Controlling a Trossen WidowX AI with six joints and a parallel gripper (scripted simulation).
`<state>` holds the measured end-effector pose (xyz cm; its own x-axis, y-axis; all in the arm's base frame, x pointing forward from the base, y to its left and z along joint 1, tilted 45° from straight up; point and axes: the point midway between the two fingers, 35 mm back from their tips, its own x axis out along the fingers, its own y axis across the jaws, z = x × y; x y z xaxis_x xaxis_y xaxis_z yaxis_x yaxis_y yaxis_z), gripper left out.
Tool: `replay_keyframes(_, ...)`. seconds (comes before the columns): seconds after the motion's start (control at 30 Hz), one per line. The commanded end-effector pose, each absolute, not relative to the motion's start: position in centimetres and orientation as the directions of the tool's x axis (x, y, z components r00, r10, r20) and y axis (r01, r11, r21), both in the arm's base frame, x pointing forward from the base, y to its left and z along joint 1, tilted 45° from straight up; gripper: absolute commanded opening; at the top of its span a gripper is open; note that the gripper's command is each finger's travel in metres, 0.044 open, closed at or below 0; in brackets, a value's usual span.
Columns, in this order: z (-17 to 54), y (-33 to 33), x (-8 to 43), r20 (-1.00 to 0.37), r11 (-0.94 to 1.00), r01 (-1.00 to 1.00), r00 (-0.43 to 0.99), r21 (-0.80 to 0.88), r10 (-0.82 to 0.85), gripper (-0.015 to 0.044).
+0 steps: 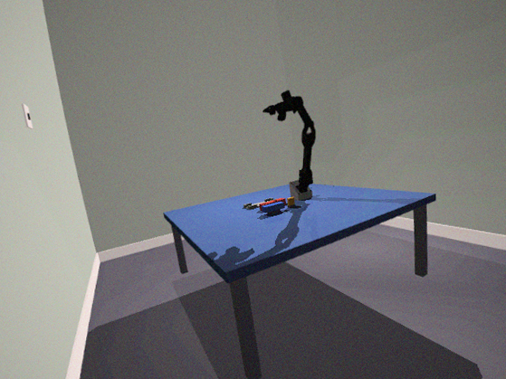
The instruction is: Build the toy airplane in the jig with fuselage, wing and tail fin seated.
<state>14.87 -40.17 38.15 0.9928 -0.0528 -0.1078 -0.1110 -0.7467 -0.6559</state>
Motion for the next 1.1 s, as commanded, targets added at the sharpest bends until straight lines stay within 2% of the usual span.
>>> replay_keyframes(0.0, 38.2, -40.2, 14.9, -0.108, -0.747, -0.111, 0.993, -0.656, -0.053, 0.0426)
replay_keyframes(0.1, 36.7, -39.8, 16.4, -0.145, -0.816, -0.105, 0.989, -0.569, -0.026, 0.0440)
replay_keyframes(0.27, 31.6, -37.7, 21.1, -0.276, -0.972, 0.017, 0.958, -0.234, 0.083, 0.0440)
replay_keyframes(0.47, 28.1, -35.0, 24.2, -0.359, -0.980, 0.200, 0.916, 0.020, 0.180, 0.0440)
replay_keyframes(0.77, 24.2, -30.9, 27.4, -0.448, -0.836, 0.462, 0.840, 0.297, 0.306, 0.0440)
replay_keyframes(1.07, 20.4, -26.0, 29.5, -0.529, -0.531, 0.677, 0.733, 0.509, 0.428, 0.0440)
